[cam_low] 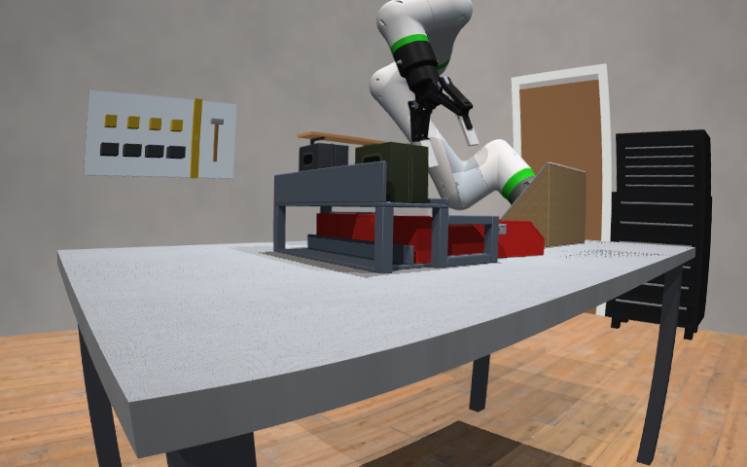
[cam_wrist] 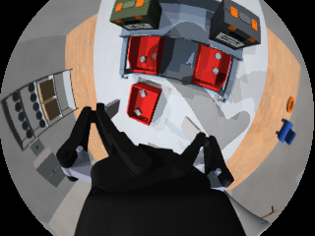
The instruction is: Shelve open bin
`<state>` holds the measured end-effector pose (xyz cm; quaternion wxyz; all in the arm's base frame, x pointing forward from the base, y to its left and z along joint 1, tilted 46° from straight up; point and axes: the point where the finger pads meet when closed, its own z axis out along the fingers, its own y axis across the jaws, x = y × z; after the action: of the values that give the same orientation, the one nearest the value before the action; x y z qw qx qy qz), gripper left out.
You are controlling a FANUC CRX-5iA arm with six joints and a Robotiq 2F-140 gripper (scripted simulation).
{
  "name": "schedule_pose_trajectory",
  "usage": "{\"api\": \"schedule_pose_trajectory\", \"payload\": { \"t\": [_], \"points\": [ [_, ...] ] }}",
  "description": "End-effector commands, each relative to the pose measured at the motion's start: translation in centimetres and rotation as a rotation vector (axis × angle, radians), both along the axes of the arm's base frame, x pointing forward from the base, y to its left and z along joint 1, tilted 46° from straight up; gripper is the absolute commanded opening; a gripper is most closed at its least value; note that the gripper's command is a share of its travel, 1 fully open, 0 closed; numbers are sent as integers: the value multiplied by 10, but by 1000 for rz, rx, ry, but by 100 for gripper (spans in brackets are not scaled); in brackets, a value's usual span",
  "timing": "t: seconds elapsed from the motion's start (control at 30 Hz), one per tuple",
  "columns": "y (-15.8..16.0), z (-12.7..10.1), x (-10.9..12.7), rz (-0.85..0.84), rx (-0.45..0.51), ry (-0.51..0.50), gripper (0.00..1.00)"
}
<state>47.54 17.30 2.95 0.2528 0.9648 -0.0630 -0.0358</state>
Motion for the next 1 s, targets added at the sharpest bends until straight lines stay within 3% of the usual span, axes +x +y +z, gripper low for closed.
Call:
{"api": "schedule_pose_trajectory", "payload": {
  "t": [0.0, 0.57, 0.97],
  "points": [
    [22, -33, -12, 6, -83, -35, 100],
    [53, -92, -44, 49, -219, -127, 100],
    [62, -112, -56, 70, -262, -167, 100]
  ]
}}
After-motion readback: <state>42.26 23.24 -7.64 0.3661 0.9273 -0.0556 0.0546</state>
